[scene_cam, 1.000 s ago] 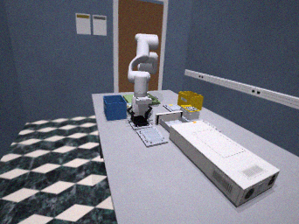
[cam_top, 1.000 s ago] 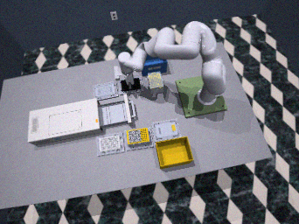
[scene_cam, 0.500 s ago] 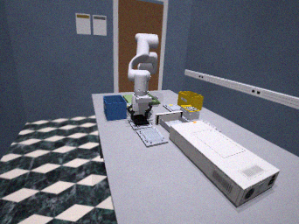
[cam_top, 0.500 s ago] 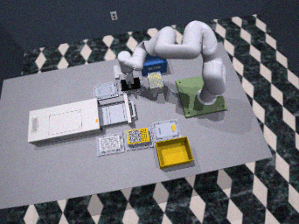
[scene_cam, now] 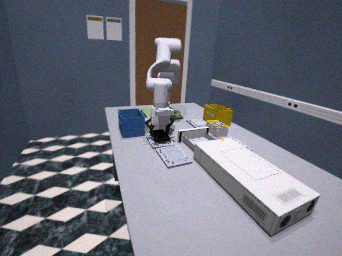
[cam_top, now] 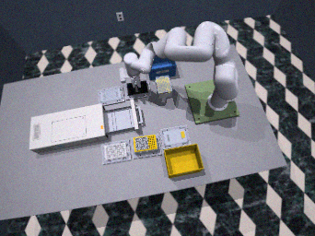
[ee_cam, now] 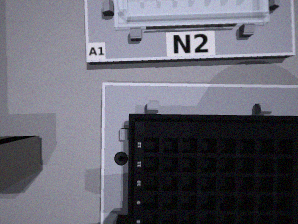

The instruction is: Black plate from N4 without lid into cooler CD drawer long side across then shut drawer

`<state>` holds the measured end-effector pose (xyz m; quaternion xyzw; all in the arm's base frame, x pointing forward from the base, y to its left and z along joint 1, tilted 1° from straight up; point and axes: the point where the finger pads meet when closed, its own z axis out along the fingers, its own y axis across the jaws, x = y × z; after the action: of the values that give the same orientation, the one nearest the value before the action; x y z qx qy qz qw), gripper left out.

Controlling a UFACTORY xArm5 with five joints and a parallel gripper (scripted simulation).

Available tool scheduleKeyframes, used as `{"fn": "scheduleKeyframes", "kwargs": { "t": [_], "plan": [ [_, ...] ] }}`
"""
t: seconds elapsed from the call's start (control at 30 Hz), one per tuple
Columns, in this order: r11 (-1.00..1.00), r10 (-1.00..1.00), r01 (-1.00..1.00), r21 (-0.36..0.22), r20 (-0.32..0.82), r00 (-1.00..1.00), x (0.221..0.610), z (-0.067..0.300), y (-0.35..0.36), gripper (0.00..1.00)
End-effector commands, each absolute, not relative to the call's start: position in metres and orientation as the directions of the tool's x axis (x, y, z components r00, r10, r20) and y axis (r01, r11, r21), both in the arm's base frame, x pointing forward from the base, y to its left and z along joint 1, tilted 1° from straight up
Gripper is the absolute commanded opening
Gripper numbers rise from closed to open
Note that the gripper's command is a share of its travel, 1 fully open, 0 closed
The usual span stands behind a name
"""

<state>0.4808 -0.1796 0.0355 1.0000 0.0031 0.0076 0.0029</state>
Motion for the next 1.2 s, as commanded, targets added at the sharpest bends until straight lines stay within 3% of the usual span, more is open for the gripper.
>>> {"fn": "scheduleKeyframes", "kwargs": {
  "t": [0.0,1.17],
  "plan": [
    [-1.000,0.006,0.006,0.012,0.018,1.000,0.482,0.039,-0.180,0.00],
    [-1.000,0.006,0.006,0.012,0.018,1.000,0.482,0.080,-0.180,0.00]
  ]
}}
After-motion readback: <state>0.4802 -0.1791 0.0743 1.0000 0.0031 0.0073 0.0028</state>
